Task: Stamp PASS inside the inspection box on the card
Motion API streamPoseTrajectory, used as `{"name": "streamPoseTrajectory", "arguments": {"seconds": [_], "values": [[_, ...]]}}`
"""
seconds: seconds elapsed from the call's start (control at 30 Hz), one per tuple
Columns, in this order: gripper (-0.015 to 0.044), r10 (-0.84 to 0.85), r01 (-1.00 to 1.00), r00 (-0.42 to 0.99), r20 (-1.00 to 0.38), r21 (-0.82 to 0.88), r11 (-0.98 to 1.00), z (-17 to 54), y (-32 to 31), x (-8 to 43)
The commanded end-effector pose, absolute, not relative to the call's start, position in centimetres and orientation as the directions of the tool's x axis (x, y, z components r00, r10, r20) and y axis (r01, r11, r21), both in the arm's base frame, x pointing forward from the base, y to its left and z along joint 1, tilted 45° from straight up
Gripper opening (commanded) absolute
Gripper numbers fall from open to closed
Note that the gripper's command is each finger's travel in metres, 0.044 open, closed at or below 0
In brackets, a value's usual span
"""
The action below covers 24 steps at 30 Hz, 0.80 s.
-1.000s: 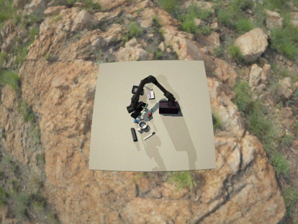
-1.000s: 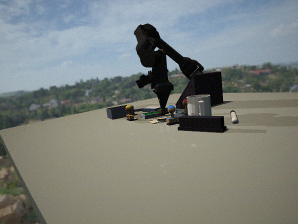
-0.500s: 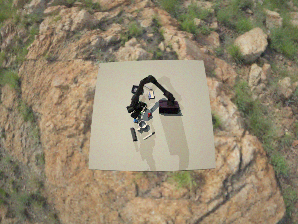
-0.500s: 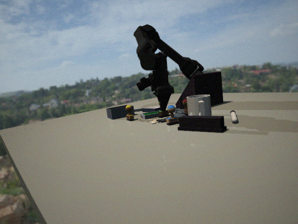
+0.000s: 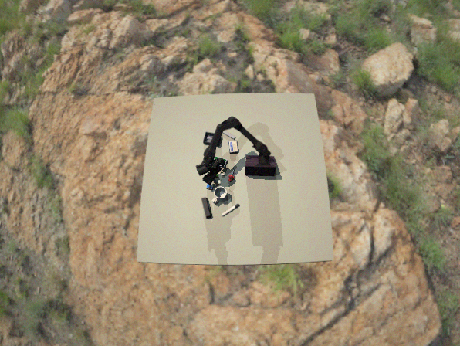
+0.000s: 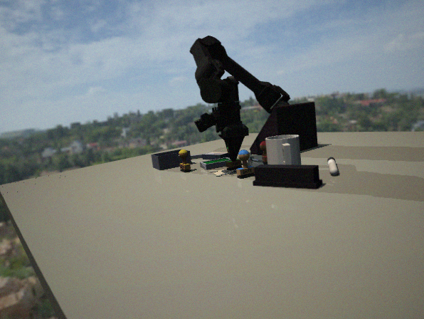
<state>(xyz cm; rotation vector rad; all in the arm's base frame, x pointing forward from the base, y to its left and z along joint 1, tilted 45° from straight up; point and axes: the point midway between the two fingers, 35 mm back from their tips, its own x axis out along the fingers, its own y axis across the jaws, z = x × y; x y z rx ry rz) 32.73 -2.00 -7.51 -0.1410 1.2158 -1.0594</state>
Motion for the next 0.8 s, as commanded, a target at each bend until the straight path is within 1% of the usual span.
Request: {"name": "streamPoseTrajectory", "arguments": {"seconds": [0.0, 0.77], "values": [[0.0, -0.727, 0.579, -0.04, -0.686, -0.609, 0.543, -7.59, -2.1, 32.66], [0.0, -0.727, 0.579, -0.04, -0.686, -0.609, 0.543, -7.89, -2.4, 32.63]]}}
